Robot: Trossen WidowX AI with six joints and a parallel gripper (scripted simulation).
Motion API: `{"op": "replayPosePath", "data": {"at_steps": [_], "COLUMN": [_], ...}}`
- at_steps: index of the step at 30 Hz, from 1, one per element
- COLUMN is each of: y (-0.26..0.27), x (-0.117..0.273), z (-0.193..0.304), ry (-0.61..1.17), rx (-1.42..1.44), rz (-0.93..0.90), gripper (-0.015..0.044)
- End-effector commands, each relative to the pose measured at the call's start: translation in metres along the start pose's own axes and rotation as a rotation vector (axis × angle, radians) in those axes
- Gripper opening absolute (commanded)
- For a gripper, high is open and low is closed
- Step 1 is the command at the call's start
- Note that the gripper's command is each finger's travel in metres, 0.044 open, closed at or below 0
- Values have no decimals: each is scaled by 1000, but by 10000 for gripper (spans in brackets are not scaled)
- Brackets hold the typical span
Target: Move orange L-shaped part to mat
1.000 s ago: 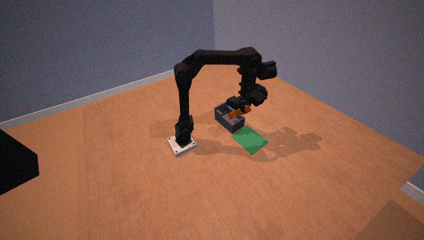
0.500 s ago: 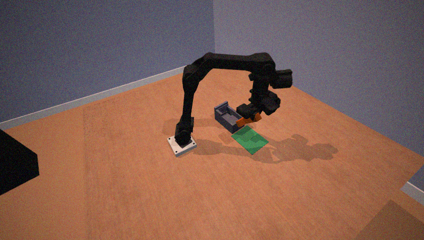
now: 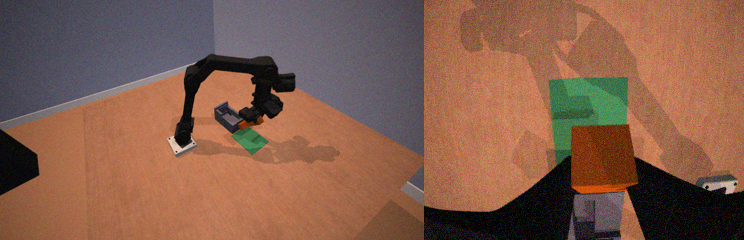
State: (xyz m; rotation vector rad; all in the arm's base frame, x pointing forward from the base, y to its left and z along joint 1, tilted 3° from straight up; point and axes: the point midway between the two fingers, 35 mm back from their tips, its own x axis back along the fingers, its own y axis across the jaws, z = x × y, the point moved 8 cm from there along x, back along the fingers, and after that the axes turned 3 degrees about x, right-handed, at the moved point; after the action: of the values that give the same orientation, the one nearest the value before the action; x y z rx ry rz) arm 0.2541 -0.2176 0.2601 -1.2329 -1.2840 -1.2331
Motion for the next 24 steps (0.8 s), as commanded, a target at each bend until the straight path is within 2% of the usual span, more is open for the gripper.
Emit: {"op": "replayPosePath", "data": {"at_steps": [1, 24], "y": [0, 0], "x": [-8, -45], "z": [0, 1], "ry": [7, 7], "rx": [5, 5], "rz": [0, 0], "gripper": [0, 0]}}
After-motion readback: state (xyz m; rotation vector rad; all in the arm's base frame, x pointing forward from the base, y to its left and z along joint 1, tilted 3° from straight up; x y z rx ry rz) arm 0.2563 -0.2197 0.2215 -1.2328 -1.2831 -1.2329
